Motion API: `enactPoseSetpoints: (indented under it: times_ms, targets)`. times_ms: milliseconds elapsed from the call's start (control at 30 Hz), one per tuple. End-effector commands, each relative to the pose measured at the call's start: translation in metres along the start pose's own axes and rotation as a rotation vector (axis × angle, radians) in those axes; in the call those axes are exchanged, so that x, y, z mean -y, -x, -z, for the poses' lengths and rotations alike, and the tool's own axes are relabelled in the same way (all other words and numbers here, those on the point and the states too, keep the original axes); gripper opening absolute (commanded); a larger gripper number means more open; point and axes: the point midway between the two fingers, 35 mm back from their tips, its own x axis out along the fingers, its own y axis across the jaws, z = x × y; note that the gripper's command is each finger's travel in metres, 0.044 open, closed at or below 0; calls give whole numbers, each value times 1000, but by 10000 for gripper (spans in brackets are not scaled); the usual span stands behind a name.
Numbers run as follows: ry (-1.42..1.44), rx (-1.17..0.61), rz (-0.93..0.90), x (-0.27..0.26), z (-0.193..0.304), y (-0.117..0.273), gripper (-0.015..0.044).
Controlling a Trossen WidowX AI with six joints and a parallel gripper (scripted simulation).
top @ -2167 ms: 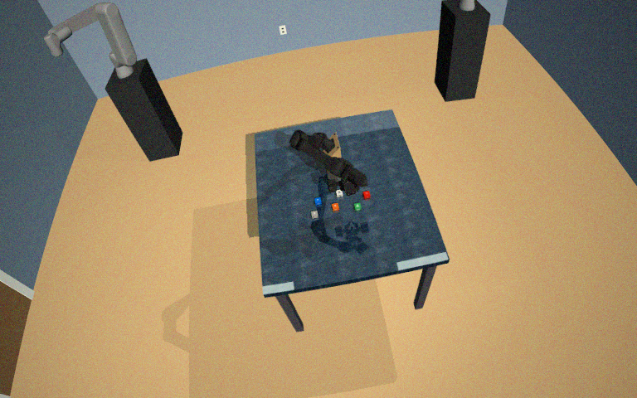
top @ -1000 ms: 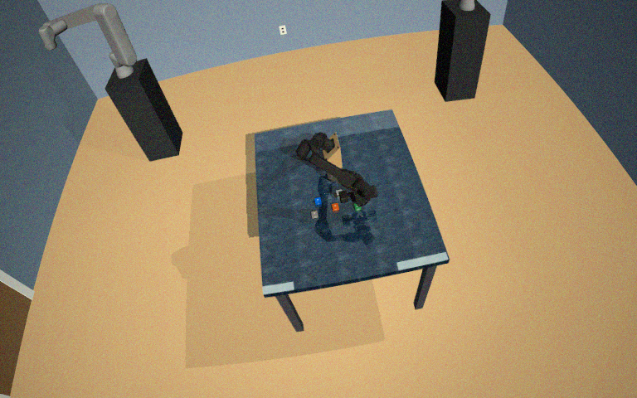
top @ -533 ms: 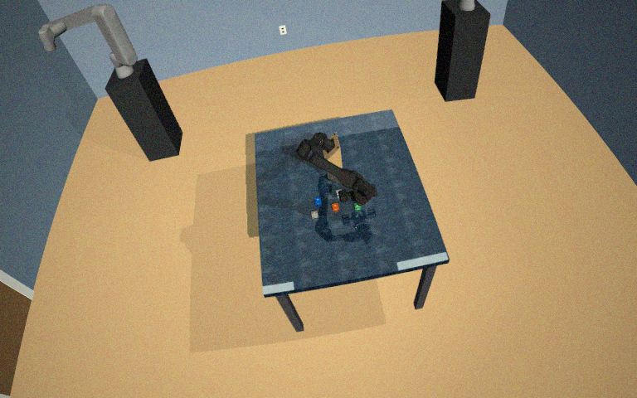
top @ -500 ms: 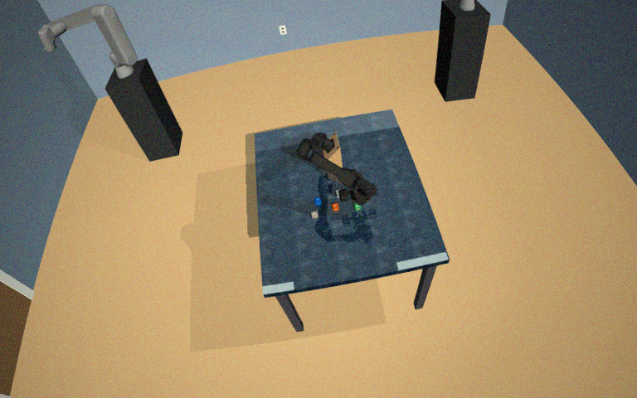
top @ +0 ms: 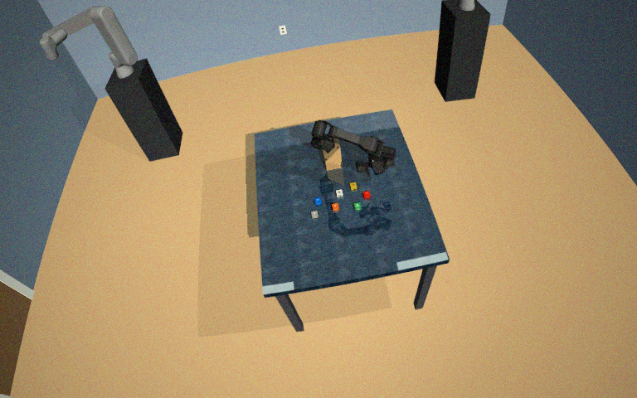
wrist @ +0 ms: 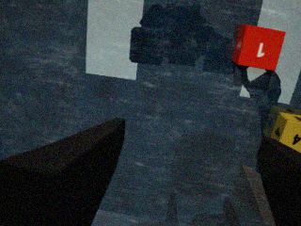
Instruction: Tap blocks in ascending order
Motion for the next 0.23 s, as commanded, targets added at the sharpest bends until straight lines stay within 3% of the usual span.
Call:
enactPoseSetpoints:
  times_ms: [0,200]
  targets:
    - [-22,-15,12,-10,16,6,387]
    - [-22,-15,12,-10,16,6,400]
